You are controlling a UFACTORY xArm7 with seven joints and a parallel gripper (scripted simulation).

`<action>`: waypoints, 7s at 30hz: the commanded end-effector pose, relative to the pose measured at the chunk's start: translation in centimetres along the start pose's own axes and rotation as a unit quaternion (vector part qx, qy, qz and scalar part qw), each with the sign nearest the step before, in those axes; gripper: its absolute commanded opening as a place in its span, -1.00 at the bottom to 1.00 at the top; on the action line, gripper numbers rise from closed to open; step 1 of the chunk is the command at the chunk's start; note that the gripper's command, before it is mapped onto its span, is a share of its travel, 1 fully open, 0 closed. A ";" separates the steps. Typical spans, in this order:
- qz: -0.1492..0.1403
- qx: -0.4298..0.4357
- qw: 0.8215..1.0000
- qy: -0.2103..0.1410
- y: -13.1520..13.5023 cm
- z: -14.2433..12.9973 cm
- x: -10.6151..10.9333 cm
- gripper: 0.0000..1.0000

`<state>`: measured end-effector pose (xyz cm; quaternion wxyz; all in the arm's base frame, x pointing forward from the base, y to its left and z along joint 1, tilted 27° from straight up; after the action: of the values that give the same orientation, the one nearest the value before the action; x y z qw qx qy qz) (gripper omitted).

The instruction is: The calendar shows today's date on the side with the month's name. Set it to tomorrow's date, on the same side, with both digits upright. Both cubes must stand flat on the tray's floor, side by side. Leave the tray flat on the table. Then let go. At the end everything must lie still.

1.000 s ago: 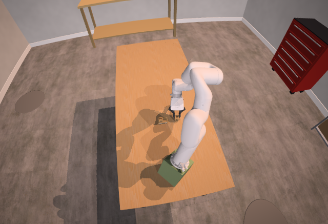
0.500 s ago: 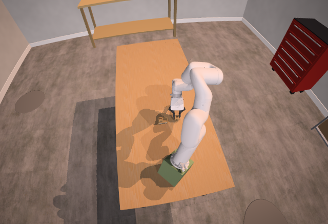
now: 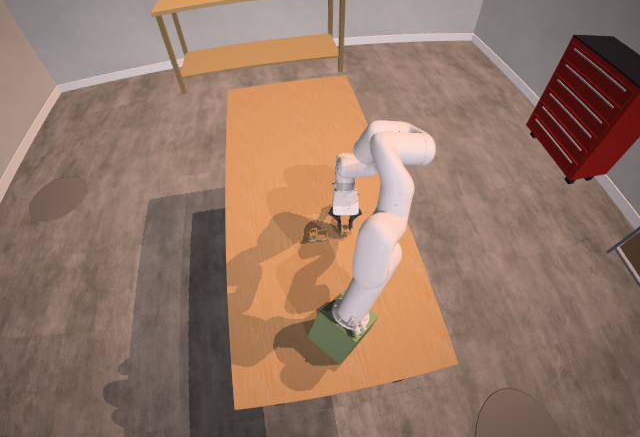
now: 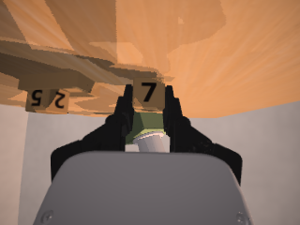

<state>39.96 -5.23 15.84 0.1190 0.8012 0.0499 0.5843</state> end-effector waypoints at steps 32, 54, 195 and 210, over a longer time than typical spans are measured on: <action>0.000 0.000 1.000 0.001 0.0 0.4 -0.4 -0.43; 0.000 0.000 1.000 0.001 0.0 0.4 -0.4 -0.43; -0.057 0.000 0.953 0.296 -1.9 -9.8 3.3 1.00; -0.057 0.000 0.953 0.296 -1.9 -9.8 3.3 1.00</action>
<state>31.81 -1.38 21.18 0.1321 0.5889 0.1286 0.7869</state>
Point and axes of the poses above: the point where the finger pads meet when closed, its own x axis back along the fingers, its own y axis across the jaws, z = x × y, the point moved 9 cm from there along x, back along the fingers, and after that the axes turned 11 degrees about x, right-handed, at the moved point
